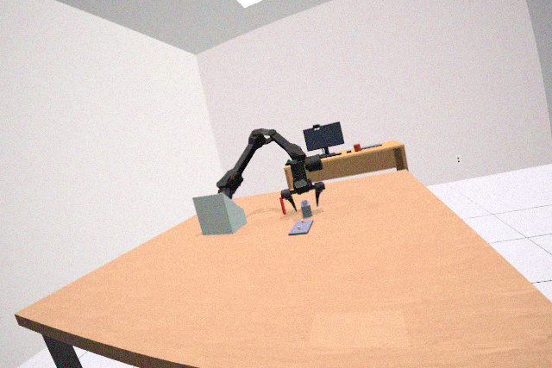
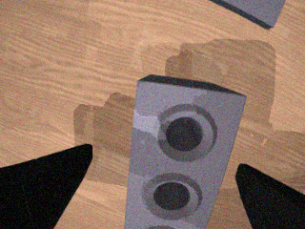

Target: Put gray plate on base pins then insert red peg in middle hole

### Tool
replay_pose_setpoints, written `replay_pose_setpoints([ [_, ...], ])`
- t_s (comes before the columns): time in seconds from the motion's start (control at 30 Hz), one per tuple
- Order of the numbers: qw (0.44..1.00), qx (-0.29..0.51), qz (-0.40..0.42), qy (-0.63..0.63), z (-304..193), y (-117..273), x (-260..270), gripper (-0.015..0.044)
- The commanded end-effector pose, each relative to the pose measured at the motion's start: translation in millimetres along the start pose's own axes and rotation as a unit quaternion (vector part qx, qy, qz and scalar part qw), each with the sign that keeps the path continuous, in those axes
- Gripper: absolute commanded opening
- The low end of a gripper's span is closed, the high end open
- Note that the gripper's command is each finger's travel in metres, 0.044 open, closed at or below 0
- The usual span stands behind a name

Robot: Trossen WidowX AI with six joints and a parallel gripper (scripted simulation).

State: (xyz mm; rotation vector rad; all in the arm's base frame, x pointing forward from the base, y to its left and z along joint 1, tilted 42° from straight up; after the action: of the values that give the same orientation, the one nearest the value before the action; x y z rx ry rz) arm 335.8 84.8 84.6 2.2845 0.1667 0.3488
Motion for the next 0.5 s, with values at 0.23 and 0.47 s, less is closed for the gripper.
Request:
replay_pose_setpoints([
  [0.23, 1.000, 0.002, -0.002, -0.005, 0.2, -13.3, -3.1, 0.0414],
  [0.47, 1.000, 0.002, -0.002, -0.005, 0.2, -13.3, -3.1, 0.0230],
])
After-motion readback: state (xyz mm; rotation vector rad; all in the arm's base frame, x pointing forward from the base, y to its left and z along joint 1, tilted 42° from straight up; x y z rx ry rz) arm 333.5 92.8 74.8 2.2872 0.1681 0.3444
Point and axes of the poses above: the point midway between the two fingers, 35 mm back from their tips, its own y axis back along the fingers, its own x axis across the jaws, z = x × y, the point moved 8 cm from there along y, back along the fingers, and after that the axes turned 4 degrees about -y, right-handed, at the moved point
